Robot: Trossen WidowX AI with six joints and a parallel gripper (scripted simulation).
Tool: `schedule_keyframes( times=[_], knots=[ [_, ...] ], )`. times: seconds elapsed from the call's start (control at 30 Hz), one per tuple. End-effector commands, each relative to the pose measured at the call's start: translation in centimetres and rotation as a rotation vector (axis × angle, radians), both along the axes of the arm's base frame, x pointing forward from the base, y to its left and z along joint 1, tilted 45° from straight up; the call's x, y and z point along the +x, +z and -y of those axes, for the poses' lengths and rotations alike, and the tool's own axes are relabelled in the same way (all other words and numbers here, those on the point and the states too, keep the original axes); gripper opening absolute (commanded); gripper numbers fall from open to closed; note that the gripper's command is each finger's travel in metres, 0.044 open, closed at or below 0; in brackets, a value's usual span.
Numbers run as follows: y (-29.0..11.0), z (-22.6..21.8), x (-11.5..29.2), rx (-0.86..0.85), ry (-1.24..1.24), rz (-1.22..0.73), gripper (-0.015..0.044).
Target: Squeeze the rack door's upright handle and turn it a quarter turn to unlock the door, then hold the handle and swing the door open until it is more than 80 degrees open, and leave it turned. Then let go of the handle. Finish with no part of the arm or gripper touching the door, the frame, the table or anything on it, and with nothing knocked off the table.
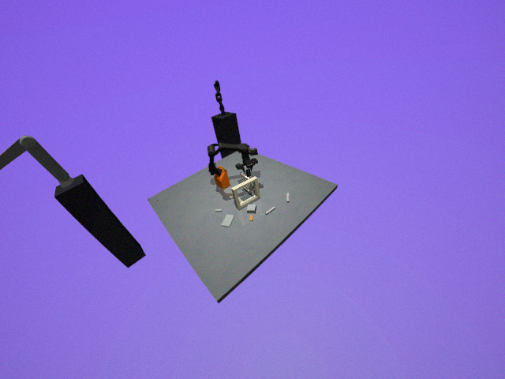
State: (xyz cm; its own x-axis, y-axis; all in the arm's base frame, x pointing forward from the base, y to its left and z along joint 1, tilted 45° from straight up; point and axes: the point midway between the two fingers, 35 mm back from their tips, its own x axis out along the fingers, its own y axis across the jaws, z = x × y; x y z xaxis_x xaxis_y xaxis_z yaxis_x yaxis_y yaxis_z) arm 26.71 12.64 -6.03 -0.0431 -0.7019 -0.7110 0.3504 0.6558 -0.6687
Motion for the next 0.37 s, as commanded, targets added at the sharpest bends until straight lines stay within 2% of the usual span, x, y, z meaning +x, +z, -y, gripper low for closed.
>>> schedule_keyframes(
  times=[0.0, 0.33],
  knots=[
    [0.5, -0.7, 0.2, 0.008, -0.002, 0.008, 0.0286],
    [1.6, -1.8, 0.2, 0.009, -0.001, 0.007, 0.0286]
  ],
)
